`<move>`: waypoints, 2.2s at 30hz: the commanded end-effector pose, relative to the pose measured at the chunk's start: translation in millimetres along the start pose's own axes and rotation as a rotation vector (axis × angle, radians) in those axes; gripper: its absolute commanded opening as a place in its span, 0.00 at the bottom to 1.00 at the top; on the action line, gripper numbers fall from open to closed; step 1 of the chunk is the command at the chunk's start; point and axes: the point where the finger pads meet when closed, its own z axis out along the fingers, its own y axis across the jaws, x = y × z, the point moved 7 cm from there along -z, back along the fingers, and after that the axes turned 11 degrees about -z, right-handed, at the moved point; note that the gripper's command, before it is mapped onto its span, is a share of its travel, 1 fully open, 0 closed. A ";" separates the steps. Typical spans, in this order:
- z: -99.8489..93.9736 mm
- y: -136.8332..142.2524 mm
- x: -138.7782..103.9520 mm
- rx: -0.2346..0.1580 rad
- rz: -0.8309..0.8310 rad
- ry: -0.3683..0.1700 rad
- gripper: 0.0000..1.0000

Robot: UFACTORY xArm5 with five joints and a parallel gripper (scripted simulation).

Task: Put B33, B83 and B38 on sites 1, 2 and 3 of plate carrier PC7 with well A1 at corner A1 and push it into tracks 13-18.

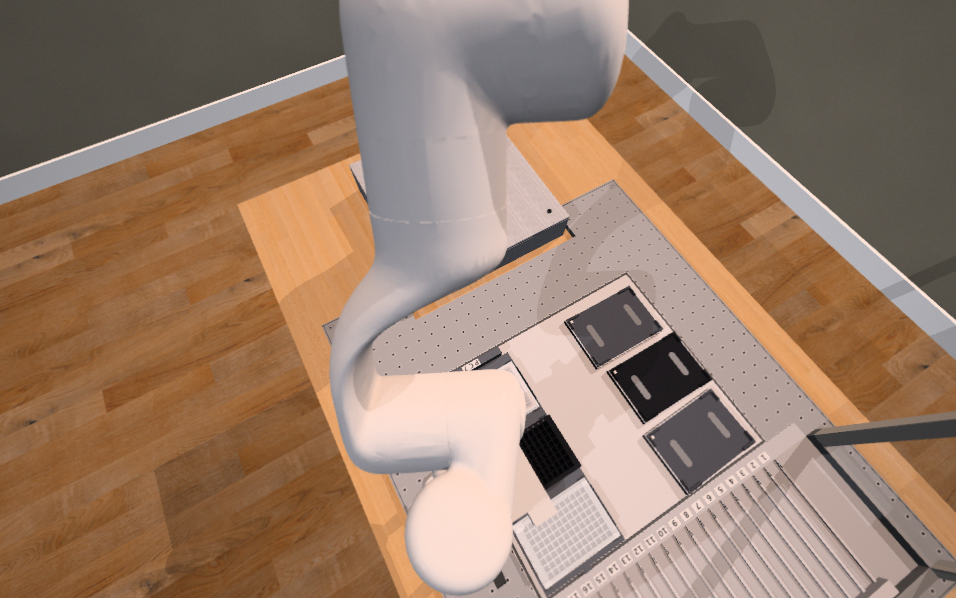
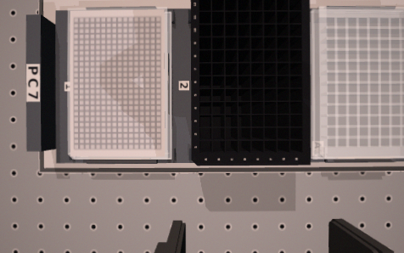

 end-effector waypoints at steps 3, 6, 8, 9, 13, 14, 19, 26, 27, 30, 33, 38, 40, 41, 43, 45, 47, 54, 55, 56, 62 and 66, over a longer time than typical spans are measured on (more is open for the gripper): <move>-10.8 0.0 -1.8 -0.014 0.000 0.012 1.00; -15.8 -0.1 -1.9 -0.014 0.000 0.012 1.00; -19.1 -0.1 -2.0 -0.014 0.000 0.012 1.00; -20.8 -0.1 -2.0 -0.014 0.000 0.012 1.00; -27.5 -0.2 -2.1 -0.014 0.000 0.012 1.00; -29.2 -0.3 -2.1 -0.014 0.000 0.012 1.00; -34.2 -0.3 -2.2 -0.014 0.000 0.012 1.00; -44.1 -0.4 -2.3 -0.014 0.000 0.012 1.00; -44.1 -0.4 -2.3 -0.014 0.000 0.012 1.00; -44.1 -0.4 -2.3 -0.014 0.000 0.012 1.00; -44.1 -0.4 -2.3 -0.014 0.000 0.012 1.00; -44.0 -4.3 0.9 -0.014 0.033 0.013 0.81; -44.0 -12.1 7.2 -0.014 0.100 0.013 0.81; -44.0 -15.9 10.4 -0.013 0.133 0.013 0.81; -44.0 -23.7 16.7 -0.013 0.200 0.014 0.81; -43.9 -31.4 23.0 -0.012 0.267 0.014 0.81; -43.9 -39.1 29.4 -0.012 0.333 0.015 0.81; -43.8 -58.5 45.2 -0.011 0.500 0.016 0.81; -43.8 -62.4 48.4 -0.010 0.533 0.016 0.81; -43.8 -66.2 51.6 -0.010 0.567 0.016 0.81; -43.7 -89.5 70.6 -0.008 0.767 0.017 0.81; -43.6 -105.0 83.2 -0.007 0.900 0.018 0.81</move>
